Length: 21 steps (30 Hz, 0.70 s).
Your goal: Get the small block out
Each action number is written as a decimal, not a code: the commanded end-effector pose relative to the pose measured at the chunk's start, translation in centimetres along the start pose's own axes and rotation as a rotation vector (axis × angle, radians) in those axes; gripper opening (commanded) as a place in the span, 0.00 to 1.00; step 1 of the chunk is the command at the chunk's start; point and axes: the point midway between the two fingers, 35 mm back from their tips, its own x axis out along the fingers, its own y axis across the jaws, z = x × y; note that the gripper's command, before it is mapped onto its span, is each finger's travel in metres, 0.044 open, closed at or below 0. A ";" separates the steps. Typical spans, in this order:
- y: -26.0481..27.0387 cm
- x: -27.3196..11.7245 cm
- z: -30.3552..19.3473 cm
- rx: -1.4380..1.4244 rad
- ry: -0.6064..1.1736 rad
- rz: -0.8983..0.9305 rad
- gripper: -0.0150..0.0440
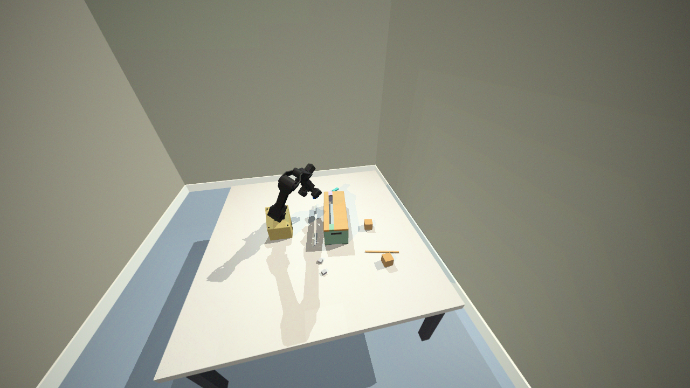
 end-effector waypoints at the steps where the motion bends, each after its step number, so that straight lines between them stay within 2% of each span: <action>1: 0.3 -1.1 0.3 -0.058 0.019 -0.029 0.25; 21: 0.5 -1.8 0.5 -0.101 0.030 -0.047 0.25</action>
